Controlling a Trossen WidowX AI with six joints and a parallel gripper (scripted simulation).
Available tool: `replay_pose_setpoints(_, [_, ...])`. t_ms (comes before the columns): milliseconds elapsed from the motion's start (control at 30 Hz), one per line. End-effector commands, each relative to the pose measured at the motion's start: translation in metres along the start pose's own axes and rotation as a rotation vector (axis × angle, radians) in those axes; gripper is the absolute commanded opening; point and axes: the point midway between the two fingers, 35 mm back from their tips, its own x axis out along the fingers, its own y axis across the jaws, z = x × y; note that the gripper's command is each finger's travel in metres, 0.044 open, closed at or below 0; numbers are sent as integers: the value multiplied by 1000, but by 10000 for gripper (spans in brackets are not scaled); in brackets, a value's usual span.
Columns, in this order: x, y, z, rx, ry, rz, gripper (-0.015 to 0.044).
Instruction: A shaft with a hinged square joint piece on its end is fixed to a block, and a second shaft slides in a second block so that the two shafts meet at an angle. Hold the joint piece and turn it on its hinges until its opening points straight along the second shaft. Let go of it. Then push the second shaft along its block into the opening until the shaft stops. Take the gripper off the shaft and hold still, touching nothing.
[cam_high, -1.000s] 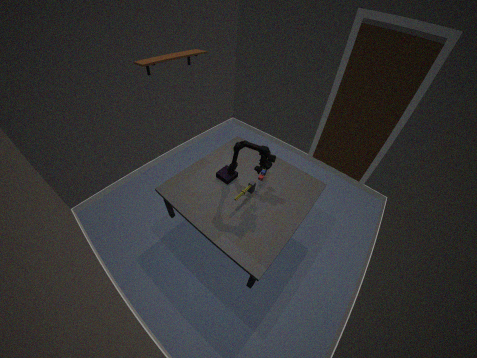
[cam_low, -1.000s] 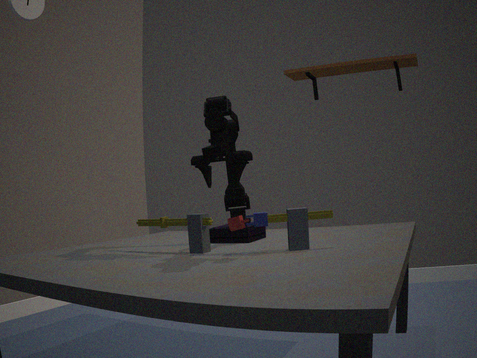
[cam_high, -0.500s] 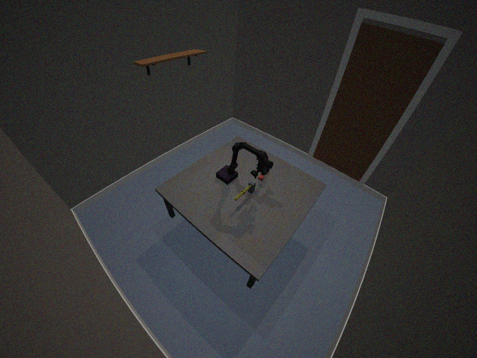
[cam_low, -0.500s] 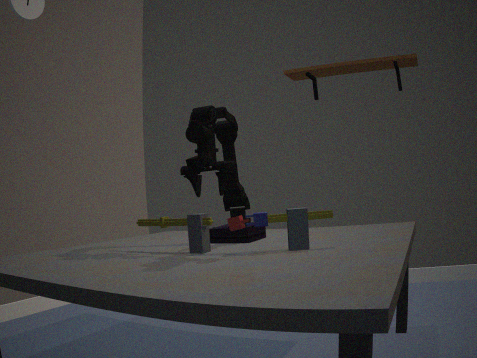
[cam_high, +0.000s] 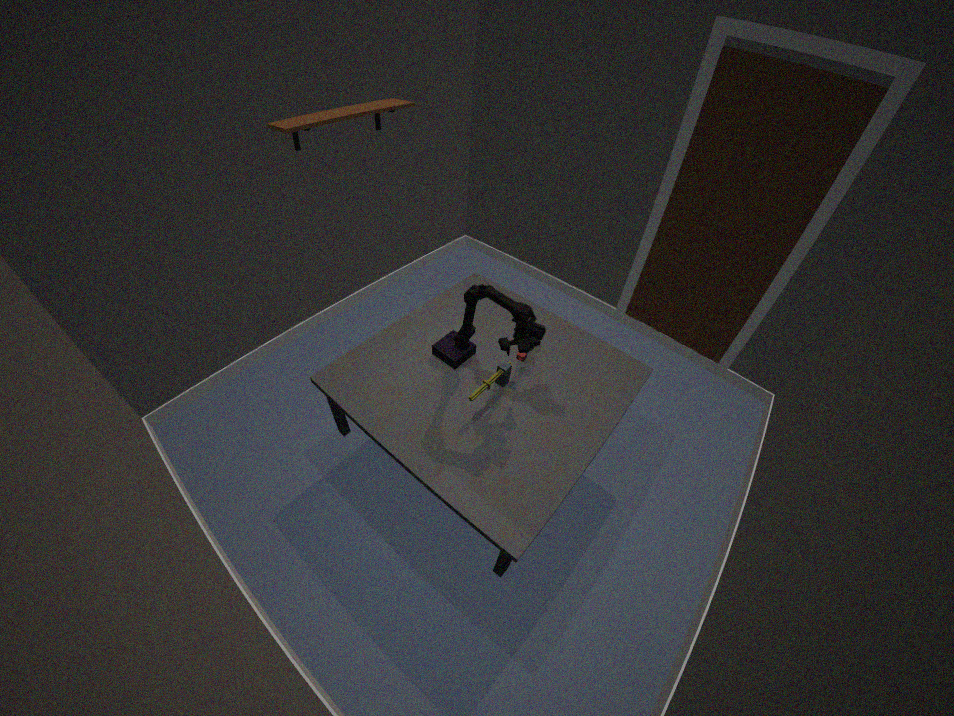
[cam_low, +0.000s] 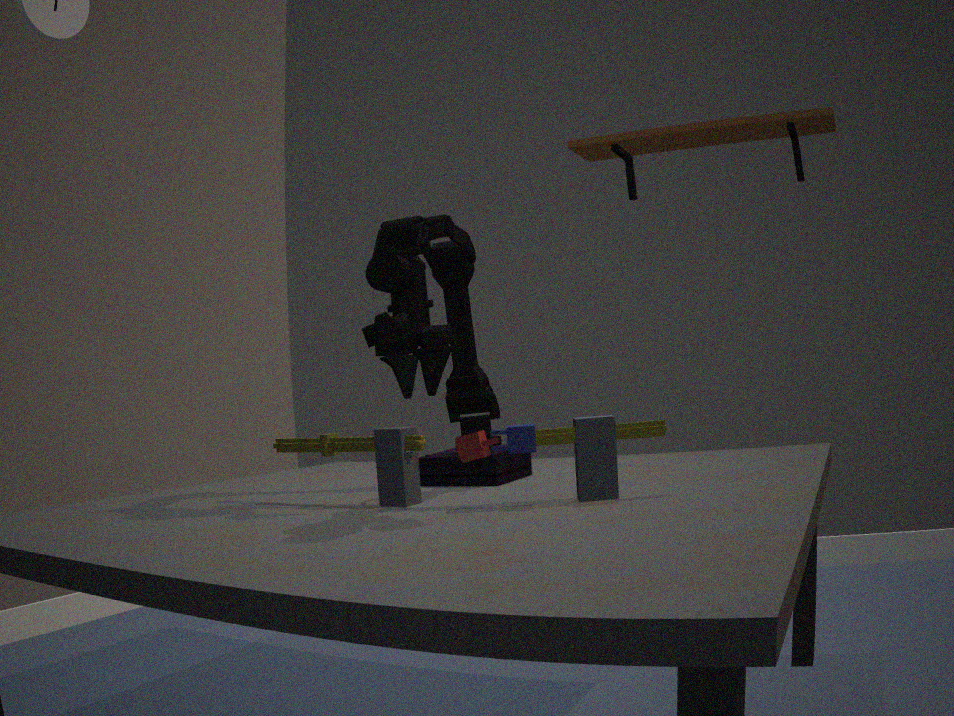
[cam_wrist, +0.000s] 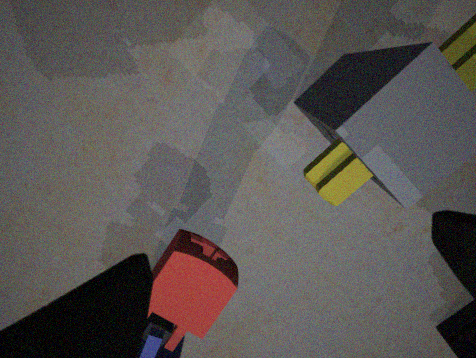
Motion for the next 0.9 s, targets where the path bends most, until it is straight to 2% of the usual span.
replay_pose_setpoints(0, [3,-1,0,137,11,8,440])
replay_pose_setpoints(633, [11,-3,1,730,52,23,440])
replay_pose_setpoints(867, [11,-3,2,751,54,23,440])
